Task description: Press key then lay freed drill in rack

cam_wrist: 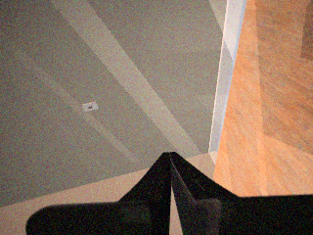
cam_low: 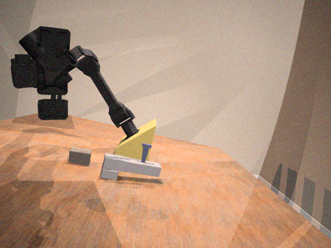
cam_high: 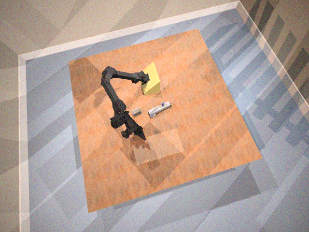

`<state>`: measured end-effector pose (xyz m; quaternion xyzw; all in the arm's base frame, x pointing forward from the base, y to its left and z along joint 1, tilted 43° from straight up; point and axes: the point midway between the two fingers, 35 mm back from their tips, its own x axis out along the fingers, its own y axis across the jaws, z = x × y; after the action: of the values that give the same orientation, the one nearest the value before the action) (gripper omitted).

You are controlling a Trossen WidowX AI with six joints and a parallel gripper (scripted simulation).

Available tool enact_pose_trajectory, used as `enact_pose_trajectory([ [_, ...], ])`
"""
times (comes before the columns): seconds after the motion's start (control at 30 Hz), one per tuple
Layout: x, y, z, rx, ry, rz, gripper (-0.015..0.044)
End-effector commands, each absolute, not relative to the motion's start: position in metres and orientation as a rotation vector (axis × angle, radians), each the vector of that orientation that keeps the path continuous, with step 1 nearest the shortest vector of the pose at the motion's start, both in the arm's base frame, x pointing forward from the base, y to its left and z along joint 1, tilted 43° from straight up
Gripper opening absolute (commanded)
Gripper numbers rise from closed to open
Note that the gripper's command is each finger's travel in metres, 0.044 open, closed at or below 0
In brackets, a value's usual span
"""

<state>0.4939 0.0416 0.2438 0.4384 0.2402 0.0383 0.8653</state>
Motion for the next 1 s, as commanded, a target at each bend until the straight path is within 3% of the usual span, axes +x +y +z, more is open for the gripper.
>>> enact_pose_trajectory([
  [0.0, 0.479, 0.076, 0.178, 0.814, 0.730, -0.033, 0.0000],
  [0.33, 0.386, 0.126, 0.056, 0.300, 1.220, -0.267, 0.0000],
  [0.63, 0.275, 0.123, 0.022, -0.596, 1.519, -0.385, 0.0000],
  [0.97, 0.263, 0.120, 0.026, -0.766, 1.535, -0.389, 0.0000],
])
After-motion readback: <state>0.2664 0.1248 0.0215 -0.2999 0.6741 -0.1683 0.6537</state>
